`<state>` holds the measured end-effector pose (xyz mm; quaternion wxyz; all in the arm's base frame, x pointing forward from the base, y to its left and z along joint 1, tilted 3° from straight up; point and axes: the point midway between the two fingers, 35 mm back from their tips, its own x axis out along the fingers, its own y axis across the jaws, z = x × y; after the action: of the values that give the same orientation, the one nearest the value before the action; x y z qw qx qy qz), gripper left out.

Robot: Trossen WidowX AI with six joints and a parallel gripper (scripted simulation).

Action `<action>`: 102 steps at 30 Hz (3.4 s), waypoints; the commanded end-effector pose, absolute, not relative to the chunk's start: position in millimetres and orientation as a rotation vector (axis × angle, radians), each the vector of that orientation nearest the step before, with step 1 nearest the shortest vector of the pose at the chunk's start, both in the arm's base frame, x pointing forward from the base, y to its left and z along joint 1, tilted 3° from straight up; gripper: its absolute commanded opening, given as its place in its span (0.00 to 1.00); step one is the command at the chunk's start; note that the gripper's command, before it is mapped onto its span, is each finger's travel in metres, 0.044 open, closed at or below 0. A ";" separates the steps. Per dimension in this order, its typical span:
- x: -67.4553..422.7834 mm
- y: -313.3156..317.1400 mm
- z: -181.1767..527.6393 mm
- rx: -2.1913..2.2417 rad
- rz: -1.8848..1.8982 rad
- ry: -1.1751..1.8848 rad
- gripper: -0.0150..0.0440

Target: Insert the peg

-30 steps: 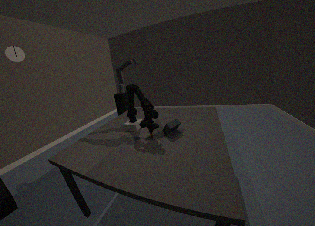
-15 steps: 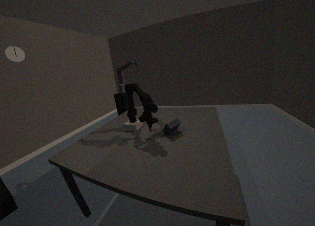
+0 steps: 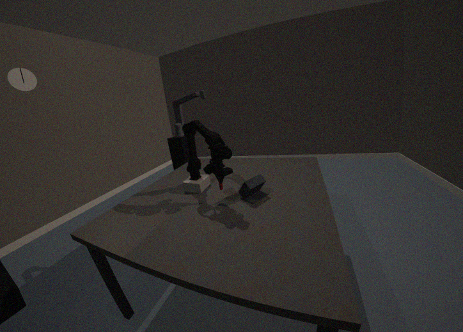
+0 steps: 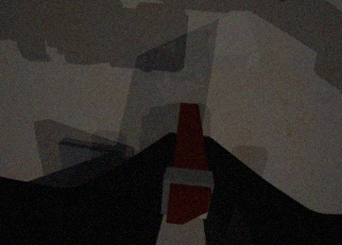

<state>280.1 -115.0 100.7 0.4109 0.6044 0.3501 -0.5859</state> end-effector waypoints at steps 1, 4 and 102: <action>280.6 -112.1 100.9 1.484 -1.447 0.885 0.25; 281.9 -109.7 100.5 1.456 -1.425 0.887 0.25; 308.7 -20.5 103.4 0.630 -0.791 0.800 0.25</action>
<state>310.1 -22.4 103.1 0.7915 0.3046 0.3745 -0.3748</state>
